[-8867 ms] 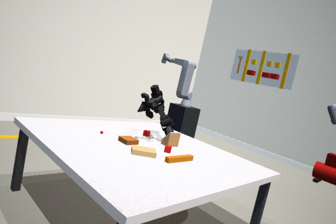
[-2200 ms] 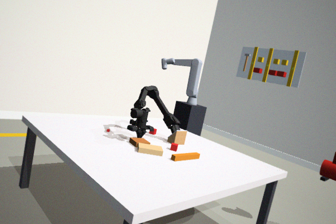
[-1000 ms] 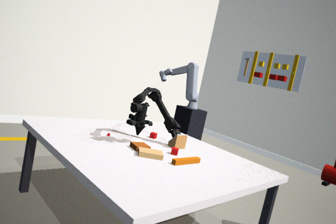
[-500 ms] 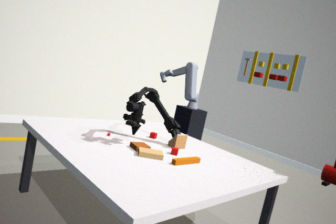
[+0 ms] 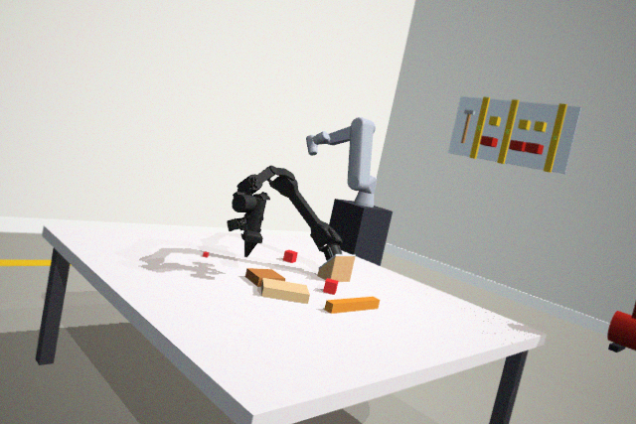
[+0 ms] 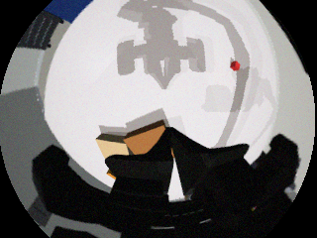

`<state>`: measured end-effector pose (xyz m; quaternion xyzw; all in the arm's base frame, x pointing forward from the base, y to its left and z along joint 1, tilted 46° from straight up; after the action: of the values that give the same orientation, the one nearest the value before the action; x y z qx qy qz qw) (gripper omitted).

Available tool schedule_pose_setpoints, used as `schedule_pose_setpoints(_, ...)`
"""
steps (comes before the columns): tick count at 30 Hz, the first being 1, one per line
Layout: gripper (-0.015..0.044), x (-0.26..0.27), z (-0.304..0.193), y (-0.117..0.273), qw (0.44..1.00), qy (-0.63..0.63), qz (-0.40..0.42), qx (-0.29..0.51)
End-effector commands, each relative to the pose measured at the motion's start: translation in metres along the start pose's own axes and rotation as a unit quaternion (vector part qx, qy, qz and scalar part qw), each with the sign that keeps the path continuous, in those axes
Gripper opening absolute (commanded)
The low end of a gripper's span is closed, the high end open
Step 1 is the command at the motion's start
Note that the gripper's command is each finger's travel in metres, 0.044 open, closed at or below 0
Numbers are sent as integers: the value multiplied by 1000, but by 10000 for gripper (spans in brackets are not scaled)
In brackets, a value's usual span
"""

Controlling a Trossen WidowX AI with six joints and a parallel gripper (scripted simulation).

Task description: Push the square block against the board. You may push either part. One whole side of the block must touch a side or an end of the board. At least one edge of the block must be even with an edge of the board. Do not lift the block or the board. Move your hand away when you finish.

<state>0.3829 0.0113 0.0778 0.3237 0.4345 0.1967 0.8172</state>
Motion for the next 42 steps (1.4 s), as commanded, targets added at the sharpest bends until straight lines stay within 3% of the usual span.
schedule_pose_setpoints(1, 0, 11, 3, -3, 998, 64, 0, 4)
schedule_pose_setpoints(6, 0, 25, 8, -4, 989, 150, 1, 4)
schedule_pose_setpoints(12, 0, 25, 9, -7, 988, 151, 1, 4)
schedule_pose_setpoints(17, 0, 28, 10, -60, 985, 175, 0, 3)
schedule_pose_setpoints(42, 0, 19, -14, -59, 984, 176, 0, 4)
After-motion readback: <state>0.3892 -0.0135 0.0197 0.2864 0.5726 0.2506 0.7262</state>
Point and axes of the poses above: the point midway between the two fingers, 35 mm back from their tips, its own y axis back along the fingers, its own x axis across the jaws, z = x × y, the point moved 2 cm from there along y, back along the fingers, and after that the axes turned 4 degrees about -y, right-handed, at the moved point
